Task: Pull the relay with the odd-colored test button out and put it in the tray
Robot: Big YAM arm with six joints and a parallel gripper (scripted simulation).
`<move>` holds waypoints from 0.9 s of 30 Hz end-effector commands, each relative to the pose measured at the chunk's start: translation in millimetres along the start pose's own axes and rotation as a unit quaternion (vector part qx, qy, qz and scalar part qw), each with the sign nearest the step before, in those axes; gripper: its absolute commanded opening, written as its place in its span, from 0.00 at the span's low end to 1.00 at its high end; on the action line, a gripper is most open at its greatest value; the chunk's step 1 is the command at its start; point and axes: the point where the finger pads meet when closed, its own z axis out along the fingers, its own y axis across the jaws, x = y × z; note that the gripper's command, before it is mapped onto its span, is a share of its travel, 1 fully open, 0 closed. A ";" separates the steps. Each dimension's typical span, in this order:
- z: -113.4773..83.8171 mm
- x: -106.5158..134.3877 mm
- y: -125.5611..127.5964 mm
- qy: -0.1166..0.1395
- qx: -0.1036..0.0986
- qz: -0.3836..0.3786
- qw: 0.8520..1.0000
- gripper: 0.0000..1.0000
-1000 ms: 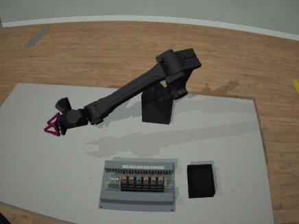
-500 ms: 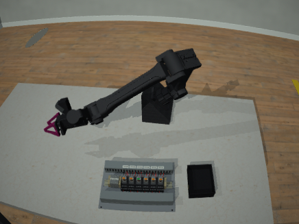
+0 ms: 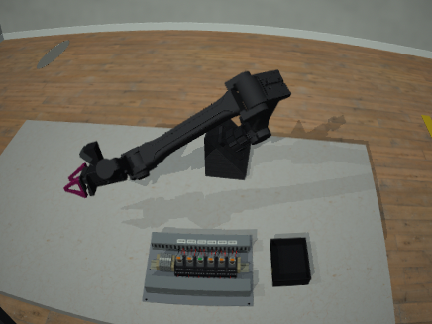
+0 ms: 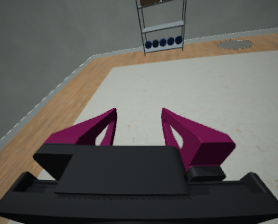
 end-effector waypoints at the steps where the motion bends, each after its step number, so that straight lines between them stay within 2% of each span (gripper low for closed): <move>1: -5.4 -20.7 38.4 -0.011 -0.026 0.002 1.000 0.59; 5: -7.1 -19.0 43.5 -0.005 -0.028 0.001 1.000 0.59; 11: -14.3 -9.6 59.0 0.023 -0.033 -0.006 0.999 0.59; 19: -32.0 12.4 83.2 0.084 -0.037 -0.022 0.996 0.59; 21: -32.0 12.4 83.2 0.084 -0.037 -0.022 0.996 0.59; 27: -54.1 34.7 103.6 0.145 -0.037 -0.036 0.988 0.59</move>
